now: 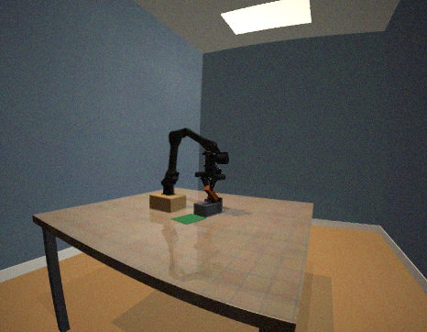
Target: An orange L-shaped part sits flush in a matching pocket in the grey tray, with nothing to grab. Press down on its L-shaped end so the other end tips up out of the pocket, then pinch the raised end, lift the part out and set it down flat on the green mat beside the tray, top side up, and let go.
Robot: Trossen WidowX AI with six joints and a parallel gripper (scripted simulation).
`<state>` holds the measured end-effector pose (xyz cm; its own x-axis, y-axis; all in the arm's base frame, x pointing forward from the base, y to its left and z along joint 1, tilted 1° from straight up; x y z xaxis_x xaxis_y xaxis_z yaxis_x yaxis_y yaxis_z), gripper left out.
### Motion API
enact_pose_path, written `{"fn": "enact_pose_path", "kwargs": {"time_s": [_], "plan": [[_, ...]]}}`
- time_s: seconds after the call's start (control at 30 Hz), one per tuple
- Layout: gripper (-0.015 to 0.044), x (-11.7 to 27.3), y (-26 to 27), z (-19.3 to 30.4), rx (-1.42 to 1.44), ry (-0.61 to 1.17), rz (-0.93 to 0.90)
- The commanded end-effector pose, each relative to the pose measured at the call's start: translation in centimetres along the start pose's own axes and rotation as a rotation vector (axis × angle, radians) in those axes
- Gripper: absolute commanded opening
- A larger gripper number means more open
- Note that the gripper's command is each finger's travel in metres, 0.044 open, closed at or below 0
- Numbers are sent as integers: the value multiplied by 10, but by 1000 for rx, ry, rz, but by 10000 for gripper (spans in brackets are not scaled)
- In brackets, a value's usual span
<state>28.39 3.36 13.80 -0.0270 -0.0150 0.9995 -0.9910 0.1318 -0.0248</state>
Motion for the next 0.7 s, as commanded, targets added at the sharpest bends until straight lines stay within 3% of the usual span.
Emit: {"fn": "enact_pose_path", "kwargs": {"time_s": [0.0,0.67], "plan": [[0,8,-1,-1,5,-7,6],[0,17,0,14,5,-6,6]]}}
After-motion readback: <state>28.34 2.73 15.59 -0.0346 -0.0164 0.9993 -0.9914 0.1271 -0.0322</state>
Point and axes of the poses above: the point midway between the two fingers, 35 mm back from their tips, its own x axis back along the fingers, its own y axis across the jaws, z = x × y, the point moved 4 cm from there along x, back along the fingers, and after that the axes turned 1 degree about x, right-handed, at the moved point
